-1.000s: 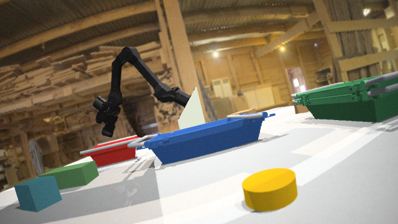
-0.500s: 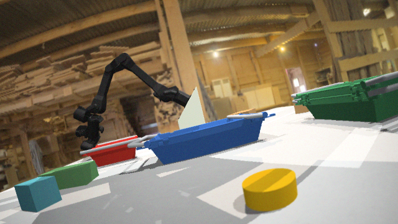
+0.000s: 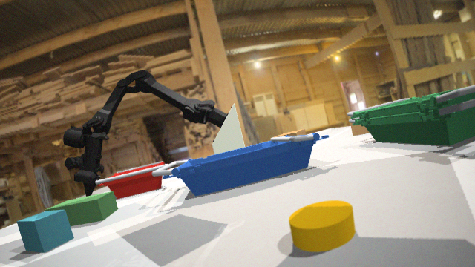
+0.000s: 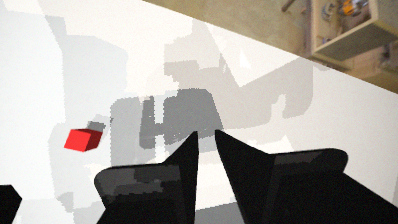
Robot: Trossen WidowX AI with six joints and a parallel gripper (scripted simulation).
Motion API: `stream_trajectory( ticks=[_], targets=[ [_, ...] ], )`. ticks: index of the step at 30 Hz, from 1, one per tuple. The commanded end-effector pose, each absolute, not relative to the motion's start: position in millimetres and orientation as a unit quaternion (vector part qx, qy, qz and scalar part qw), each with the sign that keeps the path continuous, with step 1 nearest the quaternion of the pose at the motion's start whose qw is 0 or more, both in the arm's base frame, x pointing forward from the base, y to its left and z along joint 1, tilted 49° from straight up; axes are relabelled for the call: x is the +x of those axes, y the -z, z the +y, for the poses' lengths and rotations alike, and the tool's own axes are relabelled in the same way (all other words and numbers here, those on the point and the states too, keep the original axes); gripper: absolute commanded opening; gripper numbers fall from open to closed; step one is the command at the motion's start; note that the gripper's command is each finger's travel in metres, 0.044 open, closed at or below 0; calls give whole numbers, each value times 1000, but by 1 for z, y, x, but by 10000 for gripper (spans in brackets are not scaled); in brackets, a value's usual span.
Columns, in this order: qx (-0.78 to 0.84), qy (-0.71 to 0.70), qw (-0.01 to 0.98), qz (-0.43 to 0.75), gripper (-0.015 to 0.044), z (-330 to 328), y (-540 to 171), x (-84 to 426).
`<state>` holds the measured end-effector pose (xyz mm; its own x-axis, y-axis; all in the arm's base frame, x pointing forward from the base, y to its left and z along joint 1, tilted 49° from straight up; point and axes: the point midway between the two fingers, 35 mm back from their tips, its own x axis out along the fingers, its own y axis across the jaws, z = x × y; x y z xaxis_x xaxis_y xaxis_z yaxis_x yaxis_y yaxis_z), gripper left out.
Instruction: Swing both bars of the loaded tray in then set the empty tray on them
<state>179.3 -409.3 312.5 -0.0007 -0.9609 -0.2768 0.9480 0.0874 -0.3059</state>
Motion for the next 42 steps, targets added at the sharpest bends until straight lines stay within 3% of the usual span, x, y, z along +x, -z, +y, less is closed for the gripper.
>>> stream_trajectory(
  ticks=[1,9,15,21,30,42],
  targets=[
    [-16,628,743,230,86,-388,-302,227],
    [-50,502,822,263,86,-309,-277,332],
    [-65,446,834,318,86,-270,-247,375],
    [-98,409,805,419,86,-236,-204,402],
    [-275,299,665,627,86,-126,-114,432],
    [-292,291,651,637,86,-121,-106,433]
  ],
)
